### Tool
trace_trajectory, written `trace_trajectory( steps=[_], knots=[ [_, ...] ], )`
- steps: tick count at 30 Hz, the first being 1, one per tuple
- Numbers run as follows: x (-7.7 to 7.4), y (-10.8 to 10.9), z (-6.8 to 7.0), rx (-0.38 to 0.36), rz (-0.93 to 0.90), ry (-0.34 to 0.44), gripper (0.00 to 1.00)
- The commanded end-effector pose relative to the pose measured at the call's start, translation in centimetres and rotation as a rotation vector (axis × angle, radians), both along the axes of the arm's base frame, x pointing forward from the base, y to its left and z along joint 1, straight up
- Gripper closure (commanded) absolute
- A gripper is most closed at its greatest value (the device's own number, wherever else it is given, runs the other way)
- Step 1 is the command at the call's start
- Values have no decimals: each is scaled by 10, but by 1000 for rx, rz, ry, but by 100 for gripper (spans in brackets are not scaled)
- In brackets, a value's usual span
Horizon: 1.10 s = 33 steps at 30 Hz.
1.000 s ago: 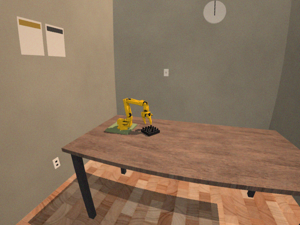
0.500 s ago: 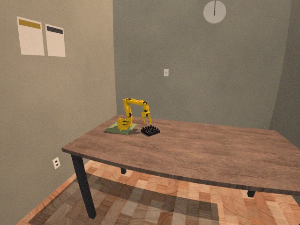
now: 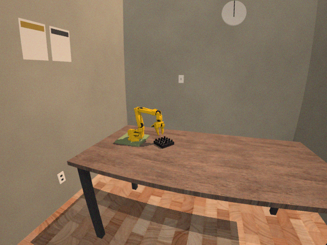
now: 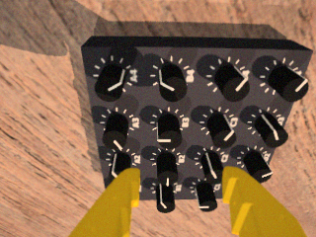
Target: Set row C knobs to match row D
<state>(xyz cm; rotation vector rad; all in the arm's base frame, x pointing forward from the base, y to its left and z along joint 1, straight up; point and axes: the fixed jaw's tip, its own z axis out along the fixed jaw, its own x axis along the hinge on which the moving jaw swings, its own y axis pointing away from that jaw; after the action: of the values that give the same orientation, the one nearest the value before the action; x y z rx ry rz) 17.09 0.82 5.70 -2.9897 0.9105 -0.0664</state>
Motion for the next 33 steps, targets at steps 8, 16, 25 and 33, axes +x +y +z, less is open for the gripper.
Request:
trace_trajectory(
  steps=[8, 16, 25, 33],
  knots=[
    [-4, 0, -5, -10, 320, 43, 86],
    [-2, 0, -5, -15, 531, 42, 88],
    [-1, 0, -5, -18, 664, 41, 89],
    [0, 0, -5, -20, 756, 41, 90]
  ],
)
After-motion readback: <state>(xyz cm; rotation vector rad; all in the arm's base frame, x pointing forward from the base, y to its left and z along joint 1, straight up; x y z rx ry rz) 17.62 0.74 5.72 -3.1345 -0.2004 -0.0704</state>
